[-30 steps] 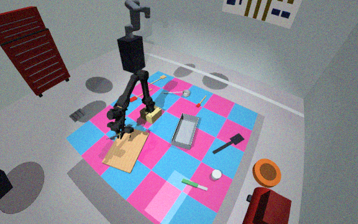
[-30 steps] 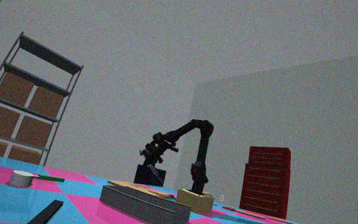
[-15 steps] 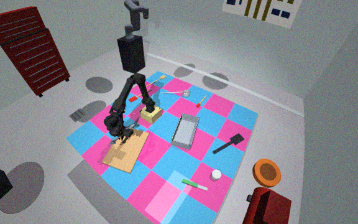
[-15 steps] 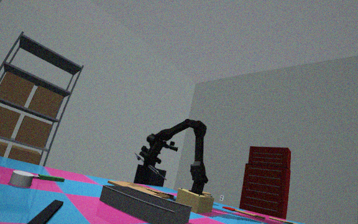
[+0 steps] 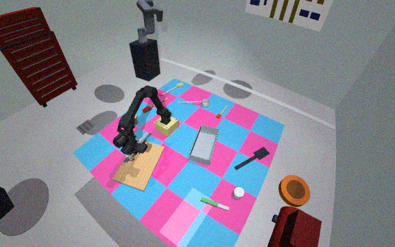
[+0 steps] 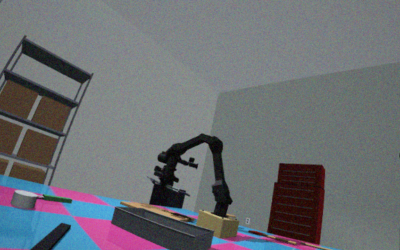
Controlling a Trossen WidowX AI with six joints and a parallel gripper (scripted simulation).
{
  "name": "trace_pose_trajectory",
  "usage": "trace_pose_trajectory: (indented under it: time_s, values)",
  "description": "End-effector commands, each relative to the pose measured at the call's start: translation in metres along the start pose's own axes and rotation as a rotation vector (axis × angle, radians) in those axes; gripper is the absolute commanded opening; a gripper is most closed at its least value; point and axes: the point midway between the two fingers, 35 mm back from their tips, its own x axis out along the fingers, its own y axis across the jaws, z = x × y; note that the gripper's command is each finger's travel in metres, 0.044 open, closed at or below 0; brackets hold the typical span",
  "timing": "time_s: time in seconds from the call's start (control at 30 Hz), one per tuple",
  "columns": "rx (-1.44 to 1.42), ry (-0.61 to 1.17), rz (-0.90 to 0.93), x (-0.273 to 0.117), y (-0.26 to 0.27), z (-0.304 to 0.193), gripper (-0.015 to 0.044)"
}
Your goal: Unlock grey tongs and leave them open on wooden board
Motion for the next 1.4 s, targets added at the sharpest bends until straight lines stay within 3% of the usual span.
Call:
trace_pose_trajectory:
  time_s: [0.0,0.2,1.37]
  values:
    - [-0.015,0.044,-0.01,-0.003,0.001,0.002,-0.015]
    - [-0.024,0.118,-0.015,-0.002,0.002,-0.002,-0.015]
    - [-0.024,0.118,-0.015,0.04,0.0,-0.004,-0.015]
